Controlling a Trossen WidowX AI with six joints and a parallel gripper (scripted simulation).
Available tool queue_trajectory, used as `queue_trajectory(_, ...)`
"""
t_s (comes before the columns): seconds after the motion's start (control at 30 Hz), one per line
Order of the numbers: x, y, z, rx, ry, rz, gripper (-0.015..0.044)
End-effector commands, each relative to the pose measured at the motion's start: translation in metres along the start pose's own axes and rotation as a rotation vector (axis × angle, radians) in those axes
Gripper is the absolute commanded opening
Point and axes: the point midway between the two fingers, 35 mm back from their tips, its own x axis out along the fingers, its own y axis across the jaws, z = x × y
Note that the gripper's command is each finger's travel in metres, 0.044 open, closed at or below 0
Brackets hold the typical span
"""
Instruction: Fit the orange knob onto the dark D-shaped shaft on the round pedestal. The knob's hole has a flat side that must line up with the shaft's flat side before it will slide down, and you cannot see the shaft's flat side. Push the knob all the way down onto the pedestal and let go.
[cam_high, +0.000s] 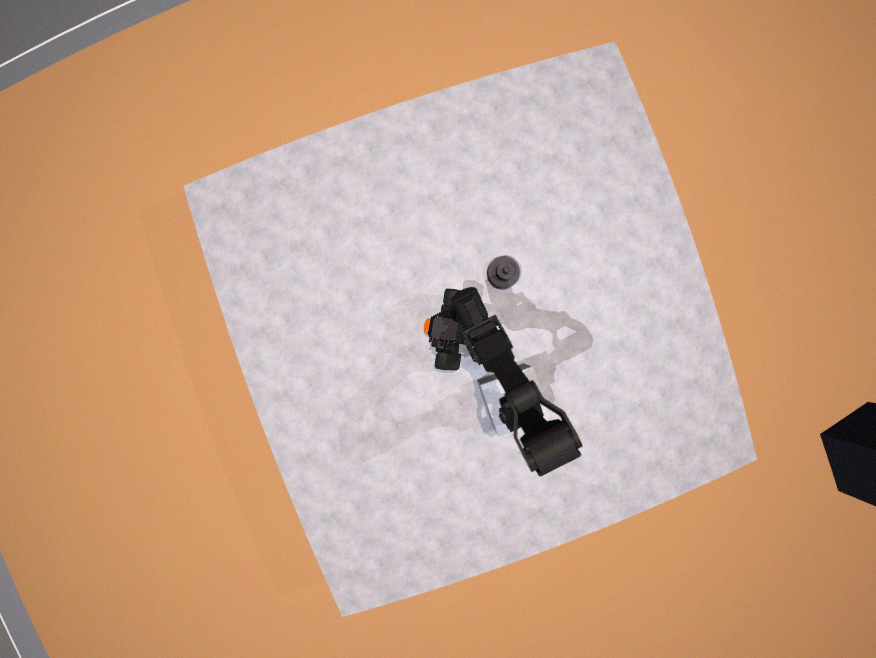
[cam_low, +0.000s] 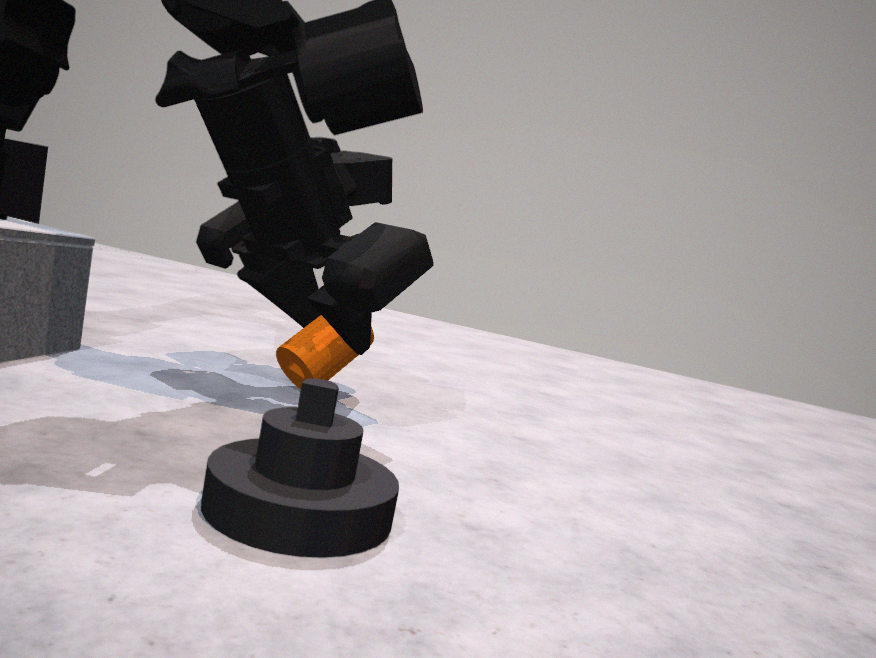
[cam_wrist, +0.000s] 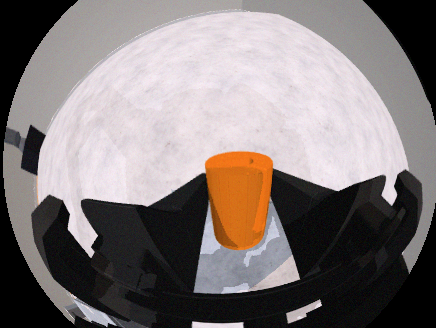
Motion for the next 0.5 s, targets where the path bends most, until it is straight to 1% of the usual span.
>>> queue_trajectory(0.0, -0.004, 0.001, -0.004, -0.004, -0.074, 0.001, 0.0179)
queue_trajectory(0.47, -0.012, 0.002, -0.018, -0.001, -0.315, 0.0, 0.0179)
